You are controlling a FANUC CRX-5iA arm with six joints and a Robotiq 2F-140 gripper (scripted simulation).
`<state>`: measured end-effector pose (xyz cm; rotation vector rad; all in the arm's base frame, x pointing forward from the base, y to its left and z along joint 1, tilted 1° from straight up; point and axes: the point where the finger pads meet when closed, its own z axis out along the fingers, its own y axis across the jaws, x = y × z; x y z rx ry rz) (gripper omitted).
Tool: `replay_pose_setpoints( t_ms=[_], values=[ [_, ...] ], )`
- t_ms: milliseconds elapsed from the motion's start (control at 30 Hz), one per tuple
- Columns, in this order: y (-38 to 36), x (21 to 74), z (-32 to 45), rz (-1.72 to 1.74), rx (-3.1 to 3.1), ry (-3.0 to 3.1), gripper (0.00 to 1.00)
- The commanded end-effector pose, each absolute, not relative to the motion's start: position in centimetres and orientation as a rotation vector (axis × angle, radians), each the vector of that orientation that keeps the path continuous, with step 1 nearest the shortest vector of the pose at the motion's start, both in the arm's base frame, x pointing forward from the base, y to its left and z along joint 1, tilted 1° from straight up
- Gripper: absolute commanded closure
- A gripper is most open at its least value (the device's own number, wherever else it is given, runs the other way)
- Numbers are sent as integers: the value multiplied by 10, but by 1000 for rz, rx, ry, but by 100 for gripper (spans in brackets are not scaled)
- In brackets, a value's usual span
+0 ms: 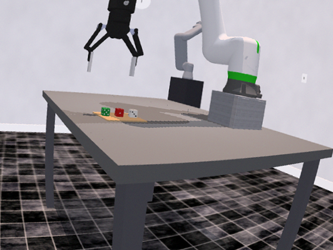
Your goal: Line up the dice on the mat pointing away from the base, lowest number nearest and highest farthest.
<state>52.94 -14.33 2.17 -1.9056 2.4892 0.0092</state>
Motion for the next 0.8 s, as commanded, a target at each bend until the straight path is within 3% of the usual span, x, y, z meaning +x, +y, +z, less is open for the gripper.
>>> replay_pose_setpoints(
  t_ms=[0,767],
  values=[
    [-143,530,33,9,-1906,2489,0],
    [-144,530,72,9,-1906,2489,0]
  ],
)
